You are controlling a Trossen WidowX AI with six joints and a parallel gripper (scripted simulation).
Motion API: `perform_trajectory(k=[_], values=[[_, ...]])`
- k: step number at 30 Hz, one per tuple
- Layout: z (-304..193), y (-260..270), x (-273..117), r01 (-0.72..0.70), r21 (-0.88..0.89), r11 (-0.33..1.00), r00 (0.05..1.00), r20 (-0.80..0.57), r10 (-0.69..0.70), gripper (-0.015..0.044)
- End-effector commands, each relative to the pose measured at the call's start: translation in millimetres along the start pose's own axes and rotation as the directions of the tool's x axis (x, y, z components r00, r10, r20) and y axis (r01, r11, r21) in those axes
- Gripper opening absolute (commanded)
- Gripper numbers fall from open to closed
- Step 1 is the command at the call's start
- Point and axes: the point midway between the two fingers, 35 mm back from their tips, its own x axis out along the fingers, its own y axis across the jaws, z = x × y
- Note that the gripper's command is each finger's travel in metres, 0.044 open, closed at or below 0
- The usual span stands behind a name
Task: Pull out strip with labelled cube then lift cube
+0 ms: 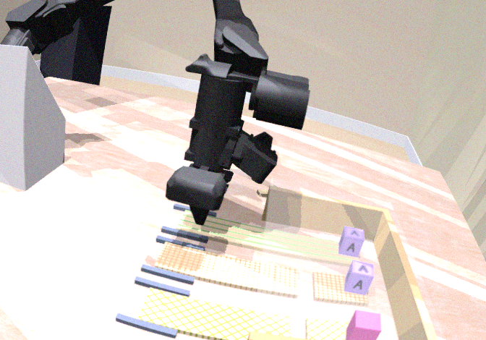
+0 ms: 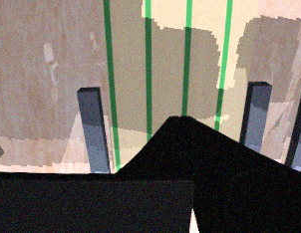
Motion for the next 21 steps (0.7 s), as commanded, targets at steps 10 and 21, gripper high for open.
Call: perform_trajectory(k=[10,21], values=[[-3.2,0.5,2.0,-0.004,-0.001,1.000,1.000,0.001,0.004,0.0000],[-20.5,-1.0,2.5,-0.004,0.000,1.000,1.000,0.000,0.004,0.0000]])
